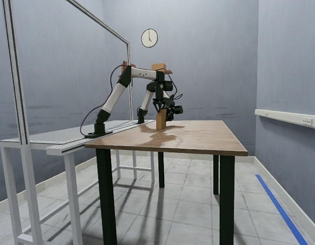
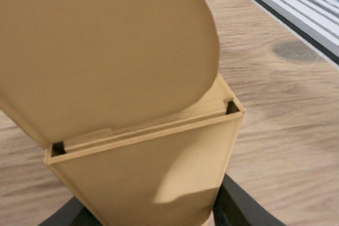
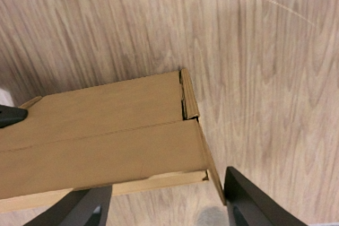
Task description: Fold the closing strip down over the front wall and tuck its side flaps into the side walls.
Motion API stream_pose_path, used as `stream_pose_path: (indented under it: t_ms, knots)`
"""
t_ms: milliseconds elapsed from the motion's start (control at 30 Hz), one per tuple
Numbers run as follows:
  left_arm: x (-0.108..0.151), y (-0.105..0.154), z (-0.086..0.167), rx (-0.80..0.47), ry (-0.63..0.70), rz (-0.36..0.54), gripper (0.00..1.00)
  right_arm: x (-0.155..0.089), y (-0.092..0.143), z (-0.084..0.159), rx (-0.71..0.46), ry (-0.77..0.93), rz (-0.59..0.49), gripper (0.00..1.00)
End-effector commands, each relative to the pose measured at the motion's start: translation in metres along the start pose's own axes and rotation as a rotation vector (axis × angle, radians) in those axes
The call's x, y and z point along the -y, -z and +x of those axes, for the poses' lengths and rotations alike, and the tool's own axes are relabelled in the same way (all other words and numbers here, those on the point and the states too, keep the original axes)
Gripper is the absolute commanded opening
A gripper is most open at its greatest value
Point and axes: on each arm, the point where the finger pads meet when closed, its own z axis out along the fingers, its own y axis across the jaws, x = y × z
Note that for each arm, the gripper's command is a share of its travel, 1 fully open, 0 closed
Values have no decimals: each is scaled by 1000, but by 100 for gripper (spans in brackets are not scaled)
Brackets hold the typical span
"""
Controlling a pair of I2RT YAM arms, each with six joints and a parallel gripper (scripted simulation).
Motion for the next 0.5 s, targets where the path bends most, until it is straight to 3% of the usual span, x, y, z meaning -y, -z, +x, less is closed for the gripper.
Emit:
stream_pose_path:
  t_ms: [0, 467]
  knots:
    - [1, 2, -15, 4, -55, -8, 45, -7, -3, 0, -8, -3, -4, 54]
    - [1, 2, -15, 4, -55, -8, 45, -8, -3, 1, -8, -3, -2, 54]
